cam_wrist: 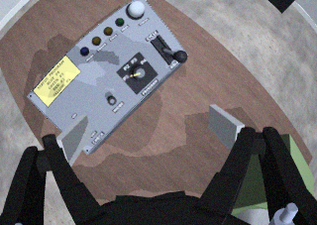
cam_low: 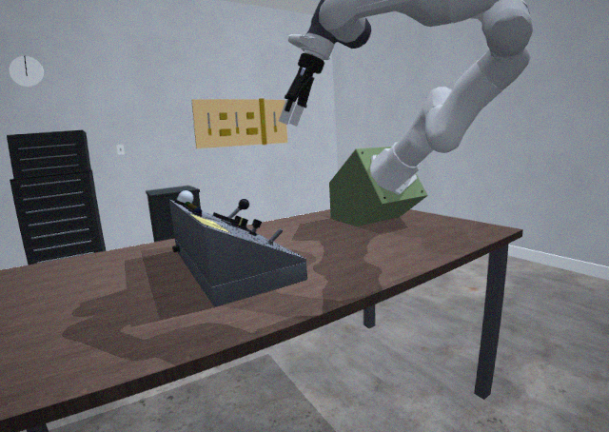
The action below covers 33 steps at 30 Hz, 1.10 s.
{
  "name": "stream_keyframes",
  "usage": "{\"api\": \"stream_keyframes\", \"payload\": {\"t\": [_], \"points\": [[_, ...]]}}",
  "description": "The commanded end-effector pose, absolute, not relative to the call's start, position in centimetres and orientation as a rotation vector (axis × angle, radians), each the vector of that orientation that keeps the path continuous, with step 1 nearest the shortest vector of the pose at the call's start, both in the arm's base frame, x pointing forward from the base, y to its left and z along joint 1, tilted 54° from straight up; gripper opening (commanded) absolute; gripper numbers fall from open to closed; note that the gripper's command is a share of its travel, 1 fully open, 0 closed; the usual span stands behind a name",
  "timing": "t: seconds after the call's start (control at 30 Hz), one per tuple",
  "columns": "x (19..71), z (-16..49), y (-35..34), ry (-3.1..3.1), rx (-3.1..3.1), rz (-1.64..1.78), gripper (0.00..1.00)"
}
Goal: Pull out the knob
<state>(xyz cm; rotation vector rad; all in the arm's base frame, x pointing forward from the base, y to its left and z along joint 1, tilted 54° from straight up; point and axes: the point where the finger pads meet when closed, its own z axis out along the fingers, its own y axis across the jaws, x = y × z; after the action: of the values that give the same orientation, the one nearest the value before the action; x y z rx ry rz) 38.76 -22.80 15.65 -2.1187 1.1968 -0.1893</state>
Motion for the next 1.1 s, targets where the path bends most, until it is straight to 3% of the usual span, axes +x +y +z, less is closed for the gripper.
{"api": "stream_keyframes", "payload": {"t": [0.0,0.43,1.07], "points": [[38.8,17.2,-21.6,0.944,-2.229,-0.425,1.0],[40.0,16.0,-10.6,0.652,-2.089,-0.692,1.0],[40.0,15.9,-10.1,0.228,-2.108,-0.958,1.0]]}}
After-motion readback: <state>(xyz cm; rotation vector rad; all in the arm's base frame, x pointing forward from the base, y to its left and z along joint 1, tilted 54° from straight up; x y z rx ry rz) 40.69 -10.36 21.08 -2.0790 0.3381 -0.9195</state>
